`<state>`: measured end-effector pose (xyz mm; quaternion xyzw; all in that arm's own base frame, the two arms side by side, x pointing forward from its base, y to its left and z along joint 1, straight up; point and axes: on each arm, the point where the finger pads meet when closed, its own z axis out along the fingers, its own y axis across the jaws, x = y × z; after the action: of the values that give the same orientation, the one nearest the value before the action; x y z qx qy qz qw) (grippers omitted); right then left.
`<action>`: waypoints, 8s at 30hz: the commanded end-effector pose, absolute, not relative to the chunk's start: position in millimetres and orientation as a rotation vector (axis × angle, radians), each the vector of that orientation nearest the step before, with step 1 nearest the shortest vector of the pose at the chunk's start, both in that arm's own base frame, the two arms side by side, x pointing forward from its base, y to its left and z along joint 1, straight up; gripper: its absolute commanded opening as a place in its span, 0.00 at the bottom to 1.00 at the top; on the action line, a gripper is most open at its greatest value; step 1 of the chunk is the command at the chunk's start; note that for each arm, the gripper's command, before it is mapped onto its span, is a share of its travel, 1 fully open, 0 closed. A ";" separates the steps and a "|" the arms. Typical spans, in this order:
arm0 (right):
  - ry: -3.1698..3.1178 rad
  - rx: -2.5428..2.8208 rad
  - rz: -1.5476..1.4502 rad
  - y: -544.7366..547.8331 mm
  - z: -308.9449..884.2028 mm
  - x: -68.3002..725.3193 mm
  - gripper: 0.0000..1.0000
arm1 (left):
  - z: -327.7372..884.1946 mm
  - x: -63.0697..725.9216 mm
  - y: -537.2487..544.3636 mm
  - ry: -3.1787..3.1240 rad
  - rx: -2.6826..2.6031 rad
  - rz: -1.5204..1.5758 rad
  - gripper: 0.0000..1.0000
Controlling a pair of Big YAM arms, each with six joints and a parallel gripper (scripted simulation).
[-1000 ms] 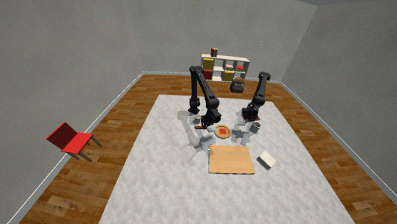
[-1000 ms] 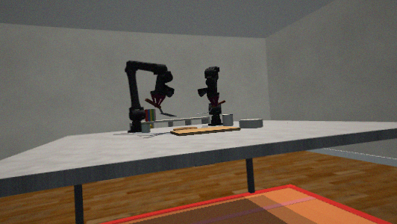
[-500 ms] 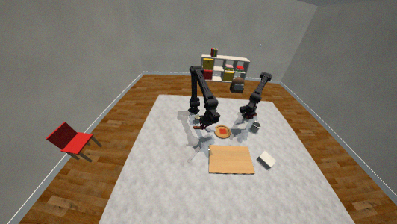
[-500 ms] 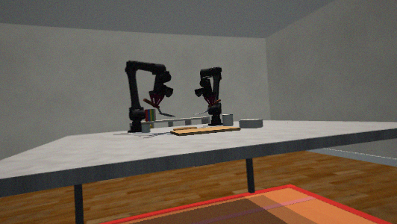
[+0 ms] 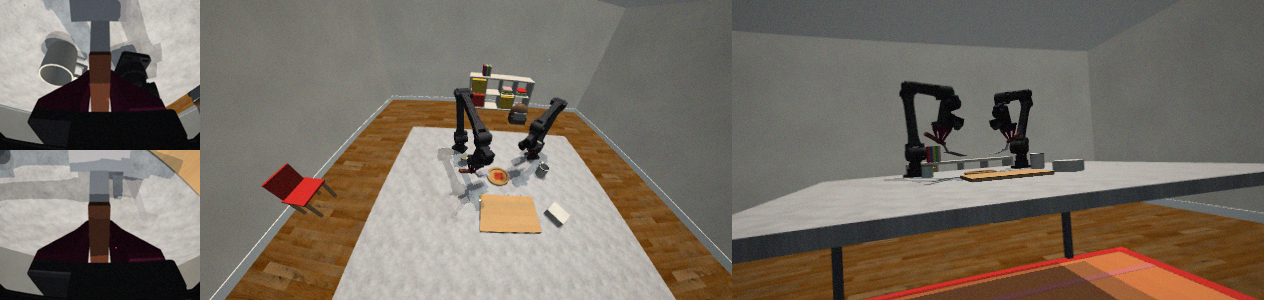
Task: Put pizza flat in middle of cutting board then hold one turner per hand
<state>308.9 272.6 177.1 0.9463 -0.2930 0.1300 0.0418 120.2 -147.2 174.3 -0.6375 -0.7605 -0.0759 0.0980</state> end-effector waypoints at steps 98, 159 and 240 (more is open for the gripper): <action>-0.918 2.907 0.417 288.0 88.1 287.9 0.06 | 87.4 113.0 -164.2 -2.359 -1.810 -0.212 0.06; -0.911 2.899 0.402 335.6 80.7 240.7 0.06 | 88.4 113.6 -165.7 -2.364 -1.814 -0.207 0.06; -0.869 2.851 0.430 367.9 61.8 160.9 0.06 | 93.4 117.2 -172.5 -2.380 -1.826 -0.195 0.06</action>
<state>171.1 367.2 75.3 0.9453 -0.2914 0.1400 0.0435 107.6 -152.0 77.2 -0.6031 -0.7866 -0.0808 0.1052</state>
